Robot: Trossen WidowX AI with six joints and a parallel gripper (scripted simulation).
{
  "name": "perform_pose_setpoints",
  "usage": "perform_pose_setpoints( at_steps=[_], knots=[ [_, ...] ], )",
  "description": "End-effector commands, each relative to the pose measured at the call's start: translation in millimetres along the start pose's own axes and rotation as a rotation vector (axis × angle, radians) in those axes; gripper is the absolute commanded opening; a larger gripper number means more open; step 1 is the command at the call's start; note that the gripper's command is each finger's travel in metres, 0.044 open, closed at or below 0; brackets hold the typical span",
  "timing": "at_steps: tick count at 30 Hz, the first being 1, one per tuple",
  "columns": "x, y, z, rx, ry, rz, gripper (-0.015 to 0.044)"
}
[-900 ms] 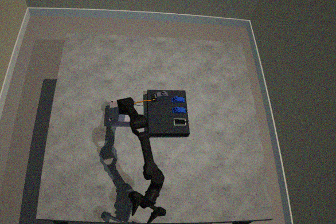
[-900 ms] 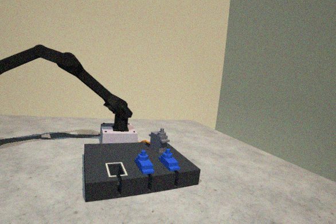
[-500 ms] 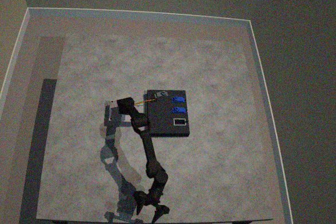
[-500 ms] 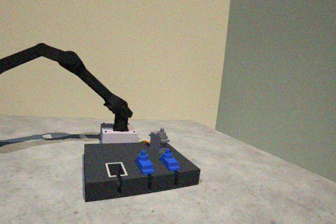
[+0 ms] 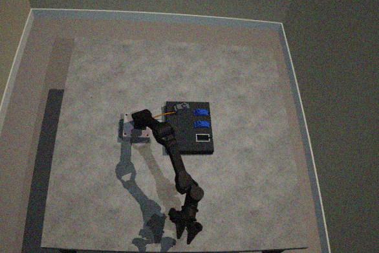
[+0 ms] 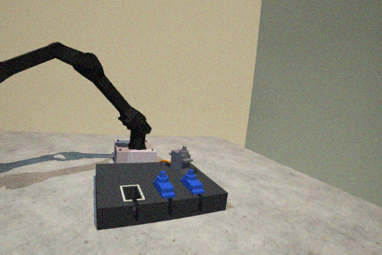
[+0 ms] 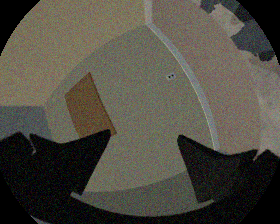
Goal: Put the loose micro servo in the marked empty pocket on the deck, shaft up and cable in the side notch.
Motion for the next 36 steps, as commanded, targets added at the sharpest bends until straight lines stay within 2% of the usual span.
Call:
perform_pose_setpoints(
  at_steps=[1, 18, 36],
  knots=[
    [-13.6, 15.3, -11.8, 0.020, 0.135, -0.056, 0.0440],
    [-60.8, 79.5, -46.9, 0.137, 0.643, -0.237, 0.0440],
    [-92.5, 142.3, -71.0, 0.309, 1.034, -0.337, 0.0440]
  ],
)
Point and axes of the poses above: the point midway between the two fingers, 35 mm back from their tips, its own y axis back along the fingers, its own x axis across the jaws, z = x × y, the point moved 2 cm from there along y, back along the fingers, and after that the axes turned 12 degrees about -y, right-handed, at the moved point
